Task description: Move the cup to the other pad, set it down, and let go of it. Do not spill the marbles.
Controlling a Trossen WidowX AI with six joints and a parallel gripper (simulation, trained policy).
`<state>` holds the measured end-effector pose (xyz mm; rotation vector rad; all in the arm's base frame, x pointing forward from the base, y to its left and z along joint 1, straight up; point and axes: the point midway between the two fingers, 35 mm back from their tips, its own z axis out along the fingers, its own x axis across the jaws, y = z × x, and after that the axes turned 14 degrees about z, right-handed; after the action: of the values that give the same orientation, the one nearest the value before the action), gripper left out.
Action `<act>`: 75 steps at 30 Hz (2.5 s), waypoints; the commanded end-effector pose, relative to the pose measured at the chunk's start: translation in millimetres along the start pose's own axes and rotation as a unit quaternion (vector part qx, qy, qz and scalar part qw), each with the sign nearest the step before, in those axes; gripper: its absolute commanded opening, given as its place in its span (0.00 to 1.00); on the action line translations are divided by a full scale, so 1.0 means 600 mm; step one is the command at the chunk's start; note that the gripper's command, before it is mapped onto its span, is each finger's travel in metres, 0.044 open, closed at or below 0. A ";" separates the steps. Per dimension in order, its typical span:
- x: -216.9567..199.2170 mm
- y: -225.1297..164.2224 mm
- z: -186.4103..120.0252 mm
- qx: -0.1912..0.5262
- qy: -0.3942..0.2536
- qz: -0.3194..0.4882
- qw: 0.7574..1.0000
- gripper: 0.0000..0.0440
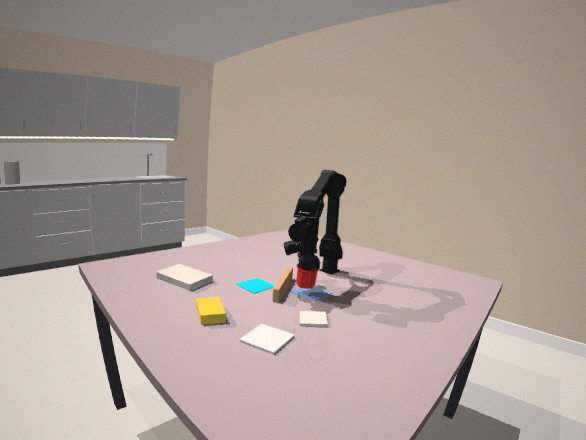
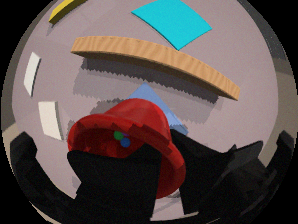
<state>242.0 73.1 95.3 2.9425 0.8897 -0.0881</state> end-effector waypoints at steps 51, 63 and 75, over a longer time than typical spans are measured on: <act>0.009 0.256 -0.020 -0.070 0.118 0.187 0.973 0.00; -0.010 0.264 0.037 -0.068 0.107 0.204 0.971 0.05; -0.019 0.278 0.033 -0.075 0.138 0.222 0.962 0.31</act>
<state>325.7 -73.9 81.8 2.9615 0.2115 0.3832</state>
